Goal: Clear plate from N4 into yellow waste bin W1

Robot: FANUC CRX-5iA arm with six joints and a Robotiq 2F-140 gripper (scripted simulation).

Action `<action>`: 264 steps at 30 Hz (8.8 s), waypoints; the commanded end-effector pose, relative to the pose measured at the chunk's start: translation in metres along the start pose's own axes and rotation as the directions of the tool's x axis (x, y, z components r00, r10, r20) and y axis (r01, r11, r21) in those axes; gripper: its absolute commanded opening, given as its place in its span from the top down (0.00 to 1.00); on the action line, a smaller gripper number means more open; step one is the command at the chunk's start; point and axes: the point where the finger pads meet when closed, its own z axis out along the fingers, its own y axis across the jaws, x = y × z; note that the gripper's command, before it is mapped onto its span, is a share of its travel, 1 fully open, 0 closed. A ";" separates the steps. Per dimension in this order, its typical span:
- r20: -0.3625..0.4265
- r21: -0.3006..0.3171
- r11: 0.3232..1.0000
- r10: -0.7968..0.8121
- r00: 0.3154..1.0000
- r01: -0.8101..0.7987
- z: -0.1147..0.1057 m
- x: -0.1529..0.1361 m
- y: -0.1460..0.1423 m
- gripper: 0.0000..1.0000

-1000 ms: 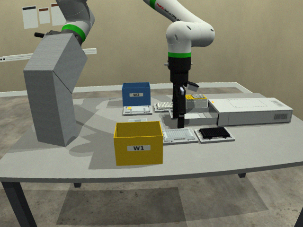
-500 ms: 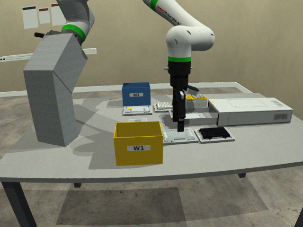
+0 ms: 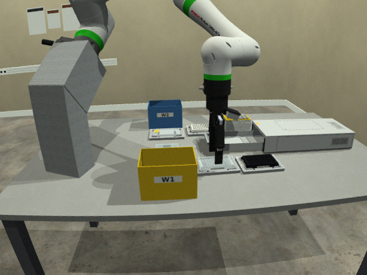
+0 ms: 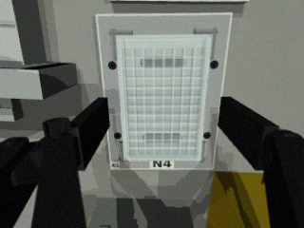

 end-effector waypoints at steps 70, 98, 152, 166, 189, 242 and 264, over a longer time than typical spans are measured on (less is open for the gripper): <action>-0.001 -0.001 1.000 0.000 1.000 0.000 0.024 0.001 0.001 0.90; -0.001 -0.001 1.000 0.000 1.000 0.000 0.020 0.001 0.001 0.90; -0.001 -0.001 1.000 0.000 1.000 0.000 -0.028 0.001 0.001 0.90; -0.001 -0.001 1.000 0.000 1.000 0.000 -0.044 0.001 0.001 0.90; -0.001 -0.001 1.000 0.000 1.000 0.000 -0.072 0.001 0.001 0.90; -0.001 -0.001 0.999 0.041 0.999 -0.041 -0.103 -0.034 0.025 0.90; -0.001 -0.001 0.999 0.041 0.999 -0.041 -0.103 -0.076 0.054 0.90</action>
